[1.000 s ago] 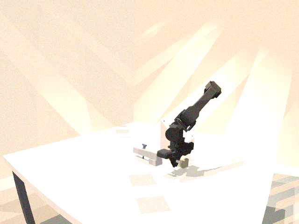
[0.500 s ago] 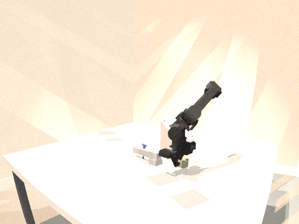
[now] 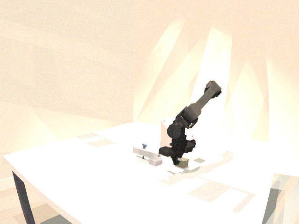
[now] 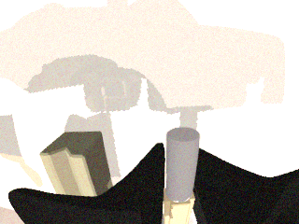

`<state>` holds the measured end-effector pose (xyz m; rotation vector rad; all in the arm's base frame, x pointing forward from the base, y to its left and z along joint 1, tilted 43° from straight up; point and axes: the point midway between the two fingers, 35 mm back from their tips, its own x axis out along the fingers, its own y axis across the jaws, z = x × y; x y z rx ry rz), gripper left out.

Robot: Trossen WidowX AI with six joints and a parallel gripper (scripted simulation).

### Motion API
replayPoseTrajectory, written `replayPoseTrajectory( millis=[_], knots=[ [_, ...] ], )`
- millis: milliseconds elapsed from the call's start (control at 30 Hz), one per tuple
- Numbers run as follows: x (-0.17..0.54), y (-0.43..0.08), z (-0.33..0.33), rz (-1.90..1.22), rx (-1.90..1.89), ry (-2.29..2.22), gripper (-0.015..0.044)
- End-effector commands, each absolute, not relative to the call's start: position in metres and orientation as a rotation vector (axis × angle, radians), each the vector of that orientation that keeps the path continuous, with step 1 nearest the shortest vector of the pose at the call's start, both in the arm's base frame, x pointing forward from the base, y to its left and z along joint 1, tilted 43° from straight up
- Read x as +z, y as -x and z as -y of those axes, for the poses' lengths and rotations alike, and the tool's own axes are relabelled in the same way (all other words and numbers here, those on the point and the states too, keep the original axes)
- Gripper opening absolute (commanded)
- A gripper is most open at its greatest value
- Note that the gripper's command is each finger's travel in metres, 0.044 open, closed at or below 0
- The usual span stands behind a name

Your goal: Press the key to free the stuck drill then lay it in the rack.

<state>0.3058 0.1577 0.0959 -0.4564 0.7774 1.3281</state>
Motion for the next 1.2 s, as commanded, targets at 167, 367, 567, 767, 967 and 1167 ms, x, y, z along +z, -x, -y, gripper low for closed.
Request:
replayPoseTrajectory(
  millis=[167,367,567,767,967,1167],
  knots=[
    [0.100,-0.306,-0.153,-0.773,1.330,0.459,0.0000],
    [0.102,-0.305,-0.150,-0.773,1.330,0.459,0.0000],
    [0.105,-0.305,-0.147,-0.773,1.330,0.459,0.0000],
    [0.107,-0.305,-0.144,-0.774,1.330,0.459,0.0000],
    [0.109,-0.305,-0.141,-0.774,1.330,0.460,0.0000],
    [0.112,-0.304,-0.139,-0.774,1.330,0.460,0.0000]
  ],
)
